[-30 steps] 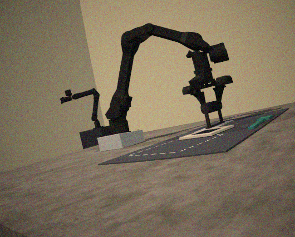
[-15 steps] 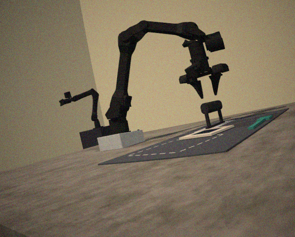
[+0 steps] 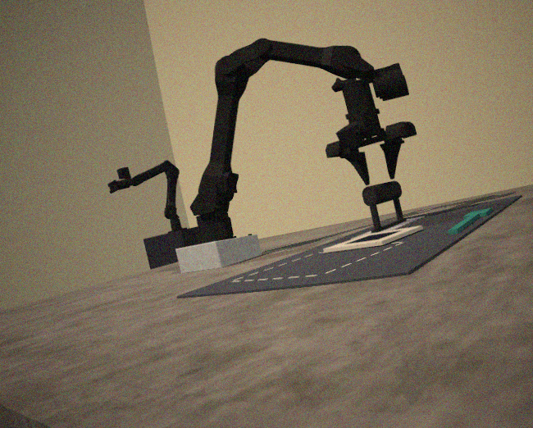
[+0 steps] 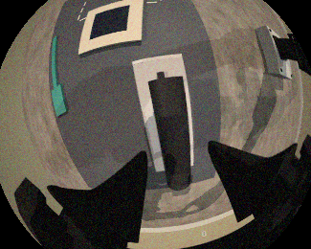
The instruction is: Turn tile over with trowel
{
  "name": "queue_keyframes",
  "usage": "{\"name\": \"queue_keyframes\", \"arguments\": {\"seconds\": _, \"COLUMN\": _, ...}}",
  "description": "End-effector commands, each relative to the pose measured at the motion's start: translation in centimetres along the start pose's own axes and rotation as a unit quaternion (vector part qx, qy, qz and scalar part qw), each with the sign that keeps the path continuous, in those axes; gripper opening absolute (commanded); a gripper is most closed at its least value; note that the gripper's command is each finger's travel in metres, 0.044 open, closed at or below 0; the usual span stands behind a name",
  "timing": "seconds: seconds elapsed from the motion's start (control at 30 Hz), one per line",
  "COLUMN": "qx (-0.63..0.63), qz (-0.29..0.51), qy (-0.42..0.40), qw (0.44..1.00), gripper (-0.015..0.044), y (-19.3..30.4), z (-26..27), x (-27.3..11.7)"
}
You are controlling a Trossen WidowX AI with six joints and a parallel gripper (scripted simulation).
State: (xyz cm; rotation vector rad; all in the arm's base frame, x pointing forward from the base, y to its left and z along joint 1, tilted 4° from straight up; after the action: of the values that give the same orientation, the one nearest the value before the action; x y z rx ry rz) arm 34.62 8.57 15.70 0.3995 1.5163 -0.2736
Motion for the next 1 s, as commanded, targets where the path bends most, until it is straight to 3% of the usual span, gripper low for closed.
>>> {"name": "queue_keyframes", "arguments": {"seconds": 0.0, "qx": -0.006, "qz": -0.001, "qy": 0.002, "qw": 1.0, "gripper": 0.027, "y": 0.0, "z": 0.0, "x": 0.9}}
{"name": "queue_keyframes", "arguments": {"seconds": 0.47, "qx": -0.017, "qz": -0.001, "qy": 0.002, "qw": 1.0, "gripper": 0.027, "y": 0.1, "z": 0.1, "x": 3.0}}
{"name": "queue_keyframes", "arguments": {"seconds": 0.63, "qx": -0.017, "qz": -0.001, "qy": 0.002, "qw": 1.0, "gripper": 0.0139, "y": 0.1, "z": 0.1, "x": 3.0}}
{"name": "queue_keyframes", "arguments": {"seconds": 0.97, "qx": -0.017, "qz": -0.001, "qy": 0.002, "qw": 1.0, "gripper": 0.013, "y": 0.1, "z": 0.1, "x": 3.0}}
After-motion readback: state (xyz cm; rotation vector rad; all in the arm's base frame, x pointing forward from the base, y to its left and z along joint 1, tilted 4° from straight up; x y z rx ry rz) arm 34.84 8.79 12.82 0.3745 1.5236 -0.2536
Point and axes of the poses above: the point midway between the two fingers, 35 mm back from their tips, its own x axis out along the fingers, its own z axis across the jaws, y = z × x, the point moved 6 cm from there along -x, back along the fingers, and after that the axes turned 12 degrees about x, right-handed, at the moved point
